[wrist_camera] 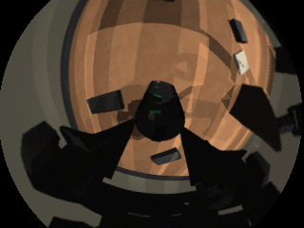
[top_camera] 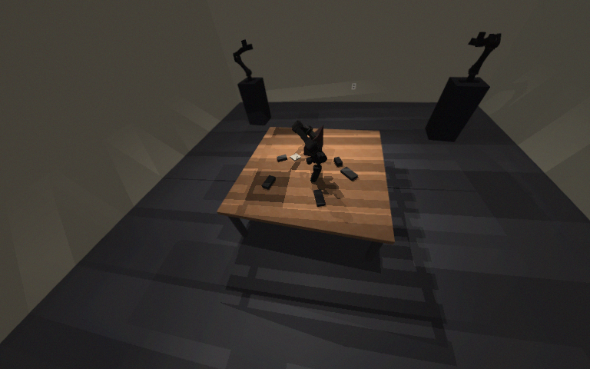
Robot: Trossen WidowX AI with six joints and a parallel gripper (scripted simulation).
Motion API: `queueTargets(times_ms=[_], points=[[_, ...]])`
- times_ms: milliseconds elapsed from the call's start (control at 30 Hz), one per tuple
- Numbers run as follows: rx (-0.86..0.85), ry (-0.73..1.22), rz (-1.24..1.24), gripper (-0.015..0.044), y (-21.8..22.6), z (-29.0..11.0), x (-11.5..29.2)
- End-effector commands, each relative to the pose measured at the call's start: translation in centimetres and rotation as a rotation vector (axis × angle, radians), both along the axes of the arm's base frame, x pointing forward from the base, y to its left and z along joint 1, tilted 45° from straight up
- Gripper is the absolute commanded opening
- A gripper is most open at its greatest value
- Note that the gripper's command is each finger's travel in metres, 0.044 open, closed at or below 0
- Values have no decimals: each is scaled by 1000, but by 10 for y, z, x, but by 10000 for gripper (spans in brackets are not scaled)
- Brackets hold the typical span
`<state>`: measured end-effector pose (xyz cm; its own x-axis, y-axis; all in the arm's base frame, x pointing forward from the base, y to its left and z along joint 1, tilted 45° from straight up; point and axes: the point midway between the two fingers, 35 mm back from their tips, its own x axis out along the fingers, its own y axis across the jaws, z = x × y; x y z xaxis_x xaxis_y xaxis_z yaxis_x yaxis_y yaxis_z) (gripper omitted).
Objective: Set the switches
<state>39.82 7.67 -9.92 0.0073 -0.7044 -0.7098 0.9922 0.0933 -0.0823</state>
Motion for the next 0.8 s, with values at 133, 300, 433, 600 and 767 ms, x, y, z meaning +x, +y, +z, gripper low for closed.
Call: queueTargets(times_ms=[133, 300, 433, 600, 767], points=[[3, 9, -8, 336, 2, -9, -3], [3, 9, -8, 337, 4, -12, -3], [3, 9, -8, 337, 6, -15, -4], [4, 9, -8, 338, 8, -18, -4], [4, 9, -8, 338, 10, -22, -5]])
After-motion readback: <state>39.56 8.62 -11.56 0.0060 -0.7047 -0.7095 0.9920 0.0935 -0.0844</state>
